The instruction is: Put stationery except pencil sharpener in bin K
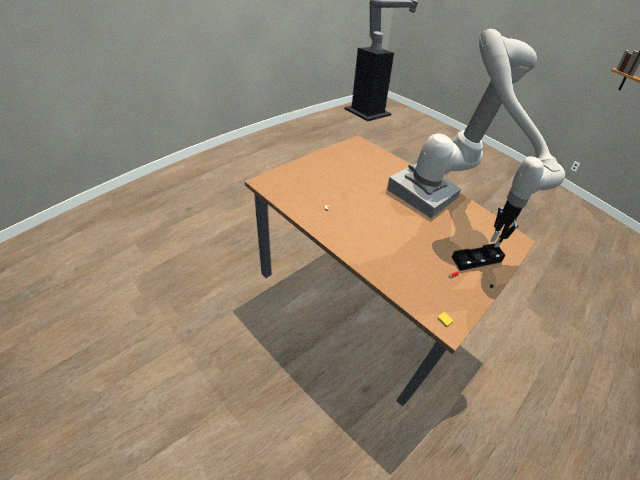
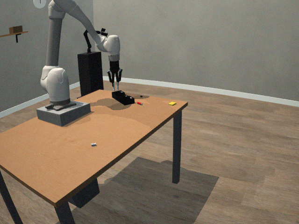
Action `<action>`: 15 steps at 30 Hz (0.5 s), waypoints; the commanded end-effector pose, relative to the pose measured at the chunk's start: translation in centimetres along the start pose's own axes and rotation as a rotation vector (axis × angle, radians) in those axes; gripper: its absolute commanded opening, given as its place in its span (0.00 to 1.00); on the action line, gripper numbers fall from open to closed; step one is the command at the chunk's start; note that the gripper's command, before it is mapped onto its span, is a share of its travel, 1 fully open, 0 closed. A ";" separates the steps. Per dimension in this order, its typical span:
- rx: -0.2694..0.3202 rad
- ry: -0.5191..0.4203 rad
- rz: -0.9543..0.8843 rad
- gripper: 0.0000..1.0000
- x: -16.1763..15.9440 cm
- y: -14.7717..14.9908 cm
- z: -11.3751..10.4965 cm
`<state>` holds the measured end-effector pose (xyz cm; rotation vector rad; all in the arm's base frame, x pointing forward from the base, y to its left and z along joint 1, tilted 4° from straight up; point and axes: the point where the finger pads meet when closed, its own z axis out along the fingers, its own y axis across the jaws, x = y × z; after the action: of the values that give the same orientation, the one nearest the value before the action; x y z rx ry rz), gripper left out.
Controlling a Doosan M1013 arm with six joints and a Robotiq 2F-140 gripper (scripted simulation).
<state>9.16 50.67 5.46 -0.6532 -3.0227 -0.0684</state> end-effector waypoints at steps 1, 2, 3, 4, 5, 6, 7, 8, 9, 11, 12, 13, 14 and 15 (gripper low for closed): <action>-0.008 -0.001 0.002 0.26 -0.1 0.5 -0.4; -0.008 -0.001 0.002 0.26 -0.1 0.5 -0.4; -0.008 -0.001 0.002 0.26 -0.1 0.5 -0.4; -0.008 -0.001 0.002 0.26 -0.1 0.5 -0.4; -0.008 -0.001 0.002 0.26 -0.1 0.5 -0.4; -0.008 -0.001 0.002 0.26 -0.1 0.5 -0.4; -0.008 -0.001 0.002 0.26 -0.1 0.5 -0.4; -0.008 -0.001 0.002 0.26 -0.1 0.5 -0.4; -0.008 -0.001 0.002 0.26 -0.1 0.5 -0.4; -0.008 -0.001 0.002 0.26 -0.1 0.5 -0.4; -0.008 -0.001 0.002 0.26 -0.1 0.5 -0.4; -0.008 -0.001 0.002 0.26 -0.2 1.1 -0.4; -0.008 -0.001 0.002 0.26 -0.2 1.1 -0.4; -0.008 -0.001 0.002 0.26 -0.2 1.1 -0.4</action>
<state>9.33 50.92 5.59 -0.6555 -3.0225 -0.0718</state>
